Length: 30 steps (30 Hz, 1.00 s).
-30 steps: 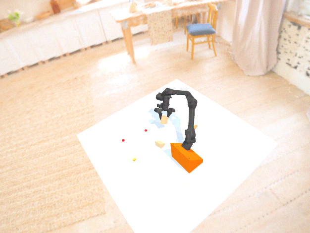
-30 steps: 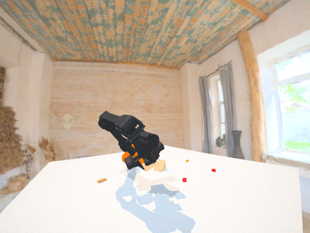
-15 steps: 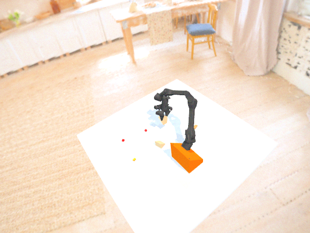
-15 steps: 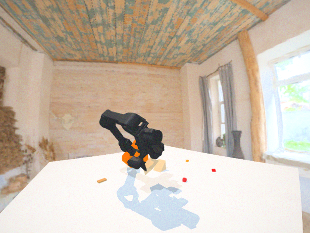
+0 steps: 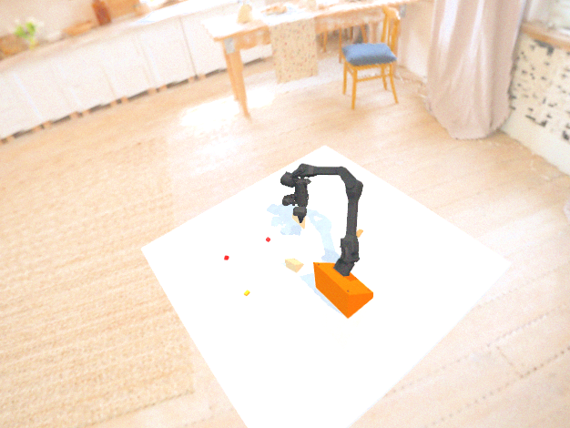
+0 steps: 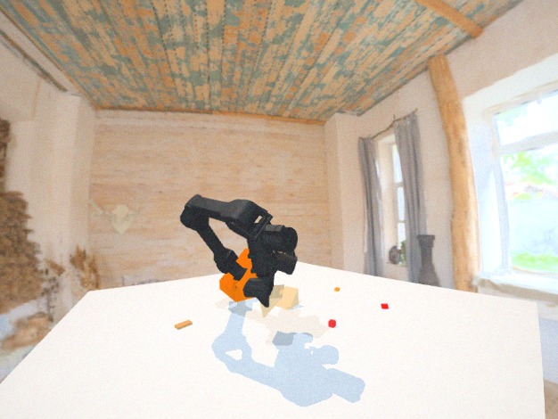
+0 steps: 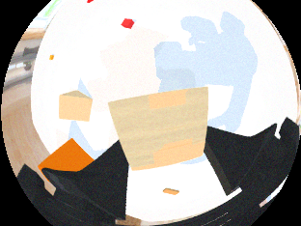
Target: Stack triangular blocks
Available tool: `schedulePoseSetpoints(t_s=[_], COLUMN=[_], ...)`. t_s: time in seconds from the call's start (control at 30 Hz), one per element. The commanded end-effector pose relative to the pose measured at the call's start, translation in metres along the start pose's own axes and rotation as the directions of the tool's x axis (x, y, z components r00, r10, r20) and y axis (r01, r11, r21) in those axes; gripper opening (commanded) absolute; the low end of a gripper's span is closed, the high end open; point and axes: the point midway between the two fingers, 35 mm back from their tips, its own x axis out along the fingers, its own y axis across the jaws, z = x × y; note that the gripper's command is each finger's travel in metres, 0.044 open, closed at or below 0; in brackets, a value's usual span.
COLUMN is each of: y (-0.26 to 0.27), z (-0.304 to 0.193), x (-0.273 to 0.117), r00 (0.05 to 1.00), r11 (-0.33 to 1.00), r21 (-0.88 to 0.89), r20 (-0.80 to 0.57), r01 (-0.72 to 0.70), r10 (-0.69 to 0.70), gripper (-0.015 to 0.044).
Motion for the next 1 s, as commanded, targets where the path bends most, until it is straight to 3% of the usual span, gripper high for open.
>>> schedulePoseSetpoints(t_s=[0.0, 0.6, 0.87, 0.97], y=[0.0002, 0.0030, 0.0043, 0.0044], z=[0.0000, 0.0017, 0.0025, 0.0025], x=[-0.0004, -0.0051, -0.0081, -0.0083], r00=[0.999, 0.979, 0.963, 0.961], r11=[0.989, 0.733, 0.539, 0.522], r21=[-0.144, -0.672, -0.837, -0.849], r20=[-0.014, -0.055, -0.068, -0.069], r01=[0.038, 0.108, 0.087, 0.084], r10=[-0.041, -0.194, -0.261, -0.267], gripper=[0.0000, 0.0000, 0.0000, 0.0000])
